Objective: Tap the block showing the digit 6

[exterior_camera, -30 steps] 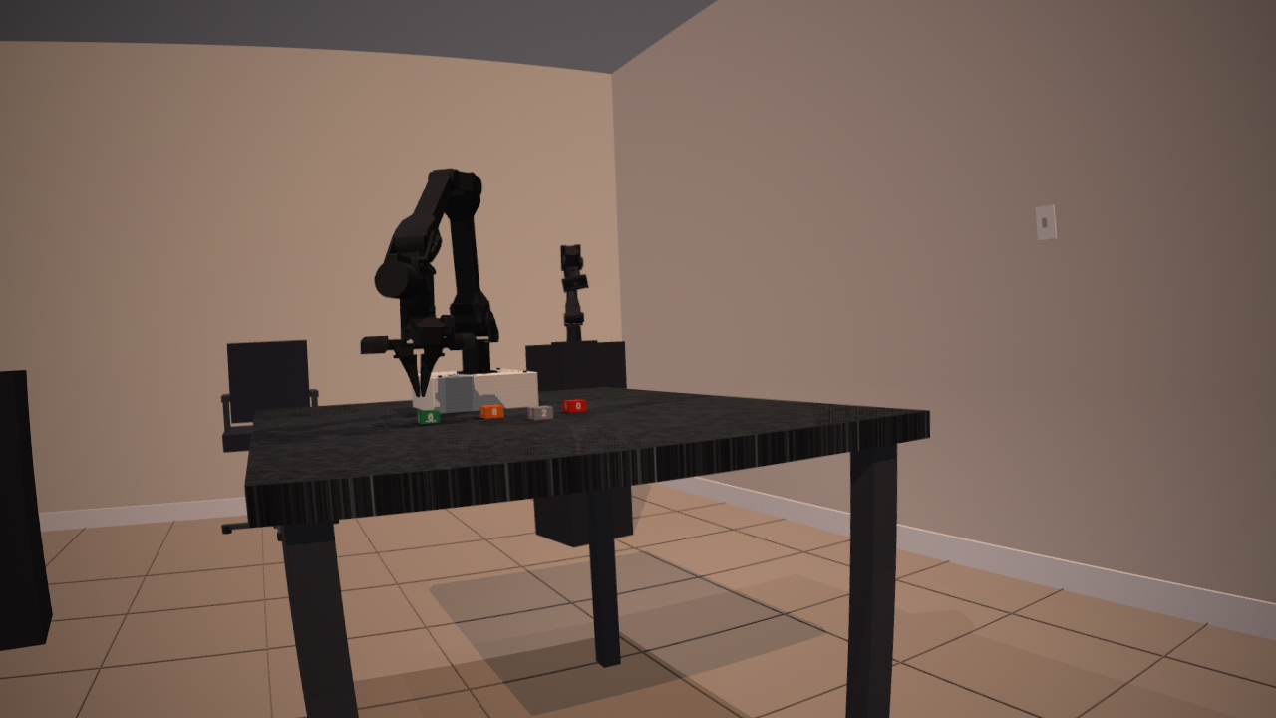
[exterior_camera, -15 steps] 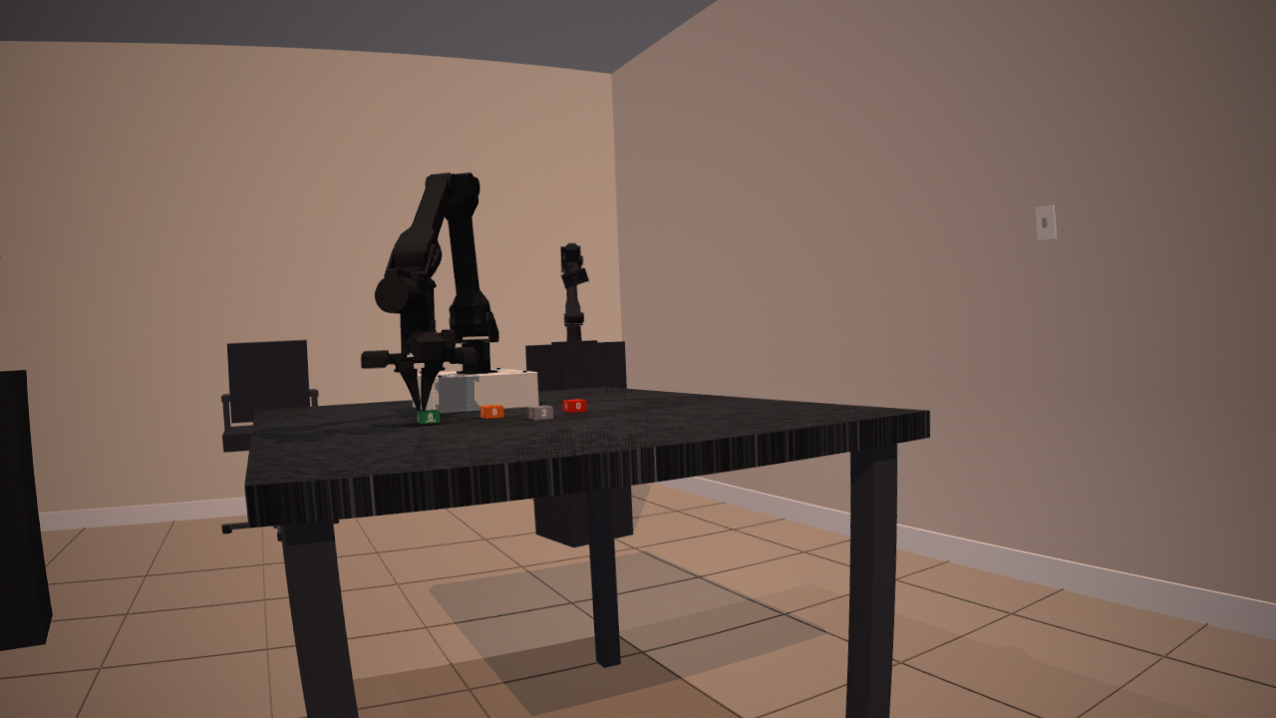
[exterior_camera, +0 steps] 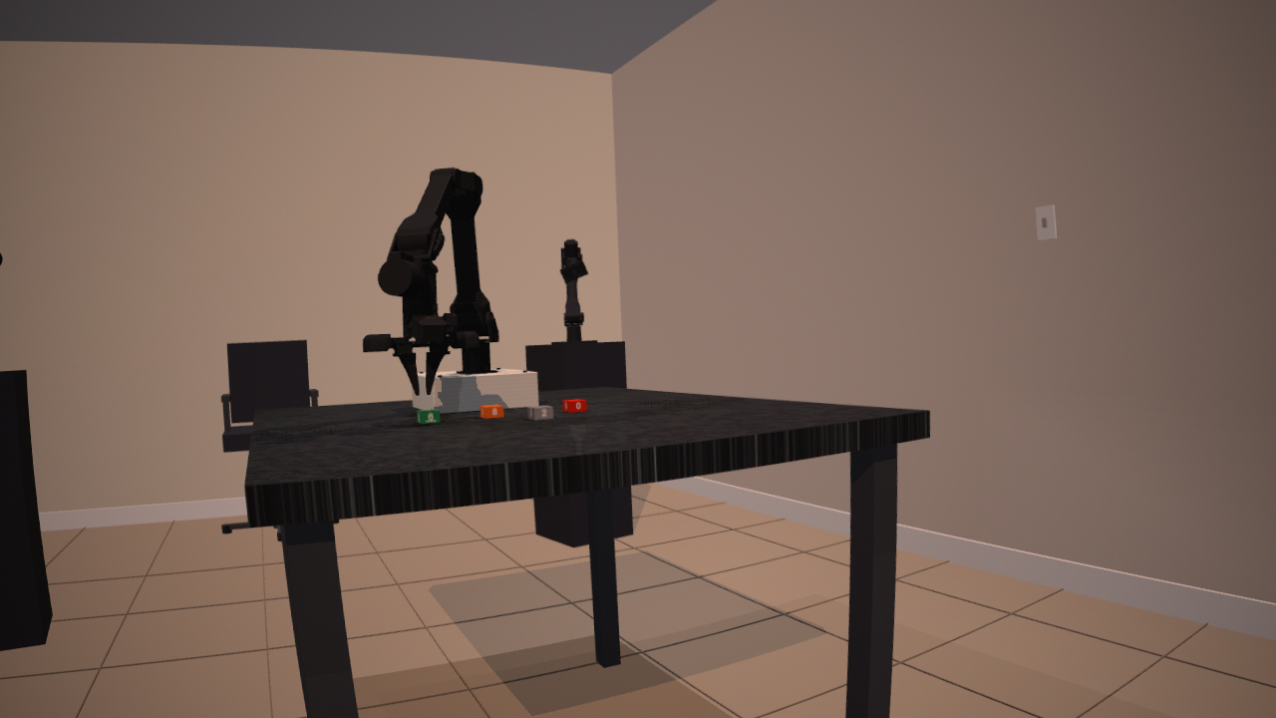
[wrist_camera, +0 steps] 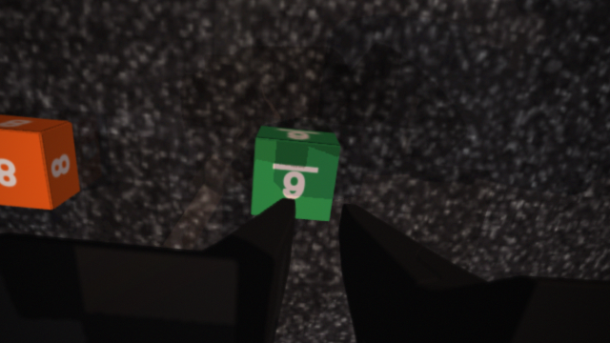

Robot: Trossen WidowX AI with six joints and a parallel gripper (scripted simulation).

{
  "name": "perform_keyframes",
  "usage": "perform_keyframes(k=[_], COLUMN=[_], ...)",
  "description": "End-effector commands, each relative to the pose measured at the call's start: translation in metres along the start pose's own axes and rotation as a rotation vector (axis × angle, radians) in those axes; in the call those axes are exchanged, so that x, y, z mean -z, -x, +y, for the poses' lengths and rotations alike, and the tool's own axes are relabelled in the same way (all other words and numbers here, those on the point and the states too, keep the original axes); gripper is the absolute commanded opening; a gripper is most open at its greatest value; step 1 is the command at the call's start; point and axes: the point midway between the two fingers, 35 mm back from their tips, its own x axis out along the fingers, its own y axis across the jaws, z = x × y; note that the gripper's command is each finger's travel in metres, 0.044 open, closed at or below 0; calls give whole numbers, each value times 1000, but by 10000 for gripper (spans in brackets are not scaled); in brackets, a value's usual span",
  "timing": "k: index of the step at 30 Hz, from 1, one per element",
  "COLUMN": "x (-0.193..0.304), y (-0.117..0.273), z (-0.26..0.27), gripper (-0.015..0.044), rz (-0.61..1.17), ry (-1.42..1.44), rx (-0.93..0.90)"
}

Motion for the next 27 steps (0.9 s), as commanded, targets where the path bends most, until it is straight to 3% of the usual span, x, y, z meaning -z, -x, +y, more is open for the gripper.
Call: perform_keyframes(k=[1, 11, 19, 27], x=[-13, -50, -44, -2], y=[5, 33, 56, 81], z=[24, 152, 253, 346], gripper=[151, 400, 400, 400], rz=[-1, 1, 5, 3], ry=[19, 63, 35, 8], rx=[-14, -39, -36, -35])
